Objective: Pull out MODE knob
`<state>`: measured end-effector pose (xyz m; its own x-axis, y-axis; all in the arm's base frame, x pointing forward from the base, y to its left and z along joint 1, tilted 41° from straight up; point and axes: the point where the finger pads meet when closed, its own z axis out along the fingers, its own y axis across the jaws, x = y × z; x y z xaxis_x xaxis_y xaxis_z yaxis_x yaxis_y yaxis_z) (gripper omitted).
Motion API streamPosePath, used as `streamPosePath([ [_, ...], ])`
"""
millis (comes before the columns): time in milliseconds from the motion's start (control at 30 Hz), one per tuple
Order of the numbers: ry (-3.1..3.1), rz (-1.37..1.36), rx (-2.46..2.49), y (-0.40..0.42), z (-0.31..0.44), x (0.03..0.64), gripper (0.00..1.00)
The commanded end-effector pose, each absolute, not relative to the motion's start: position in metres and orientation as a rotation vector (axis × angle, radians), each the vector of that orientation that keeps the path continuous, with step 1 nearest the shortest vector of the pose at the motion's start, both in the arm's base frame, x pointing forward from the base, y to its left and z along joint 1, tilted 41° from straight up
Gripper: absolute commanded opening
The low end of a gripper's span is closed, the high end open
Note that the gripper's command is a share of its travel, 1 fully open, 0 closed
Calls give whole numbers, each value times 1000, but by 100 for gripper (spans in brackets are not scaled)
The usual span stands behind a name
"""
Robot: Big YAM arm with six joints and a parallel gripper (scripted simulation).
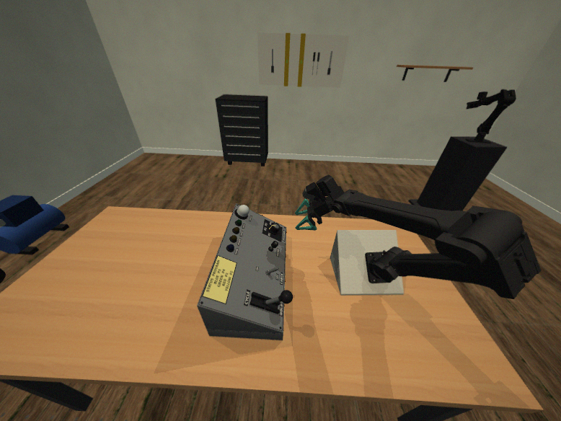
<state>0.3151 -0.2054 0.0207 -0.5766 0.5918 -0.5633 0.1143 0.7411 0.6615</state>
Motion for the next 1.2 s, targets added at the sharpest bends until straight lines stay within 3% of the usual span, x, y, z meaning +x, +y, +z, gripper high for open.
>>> streamPosePath([
  [0,2082,656,450,-236,41,337,100],
  [1167,2089,665,492,-259,71,303,100],
])
